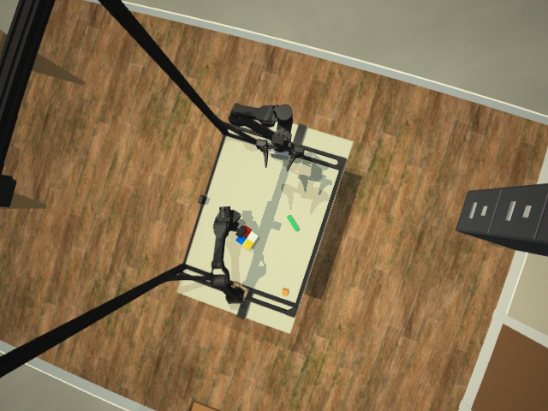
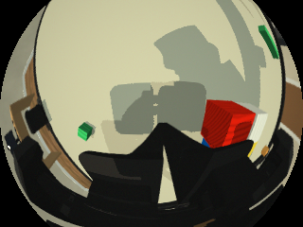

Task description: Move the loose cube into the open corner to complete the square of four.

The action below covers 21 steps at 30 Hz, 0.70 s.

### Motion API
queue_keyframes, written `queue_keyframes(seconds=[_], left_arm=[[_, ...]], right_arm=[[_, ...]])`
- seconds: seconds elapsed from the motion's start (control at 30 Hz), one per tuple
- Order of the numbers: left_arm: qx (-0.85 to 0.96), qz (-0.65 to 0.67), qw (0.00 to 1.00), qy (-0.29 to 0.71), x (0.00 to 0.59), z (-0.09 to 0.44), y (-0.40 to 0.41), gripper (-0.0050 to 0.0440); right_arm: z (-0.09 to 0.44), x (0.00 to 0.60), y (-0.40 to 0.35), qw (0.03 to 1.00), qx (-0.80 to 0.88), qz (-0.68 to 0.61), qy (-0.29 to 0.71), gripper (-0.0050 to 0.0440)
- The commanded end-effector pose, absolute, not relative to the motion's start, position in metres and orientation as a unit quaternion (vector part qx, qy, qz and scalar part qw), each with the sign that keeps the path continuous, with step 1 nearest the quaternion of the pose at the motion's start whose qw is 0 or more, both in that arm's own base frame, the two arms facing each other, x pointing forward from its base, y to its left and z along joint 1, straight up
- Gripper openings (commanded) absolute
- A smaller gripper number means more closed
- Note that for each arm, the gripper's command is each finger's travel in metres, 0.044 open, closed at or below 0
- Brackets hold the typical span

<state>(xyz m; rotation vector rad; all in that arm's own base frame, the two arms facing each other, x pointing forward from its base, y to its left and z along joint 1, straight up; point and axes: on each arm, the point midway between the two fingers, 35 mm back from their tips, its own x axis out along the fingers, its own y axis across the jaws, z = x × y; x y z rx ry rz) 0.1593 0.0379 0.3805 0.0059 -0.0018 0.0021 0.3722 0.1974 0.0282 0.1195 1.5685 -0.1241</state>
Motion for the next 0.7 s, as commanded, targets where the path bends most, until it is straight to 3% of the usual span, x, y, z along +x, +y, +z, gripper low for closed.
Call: queue_keyframes(seconds=[0.0,0.67], left_arm=[[0.0,0.0,1.0,-0.001,0.1592,0.3802,0.0377,0.04],[0.0,0.0,1.0,-0.001,0.1592,0.3802,0.0377,0.04]], right_arm=[[0.0291,0.3717,0.1957,0.705,0.055,-0.055,0.705,0.0],[0.0291,0.3708,0.1895,0.705,0.055,-0.055,0.705,0.0]])
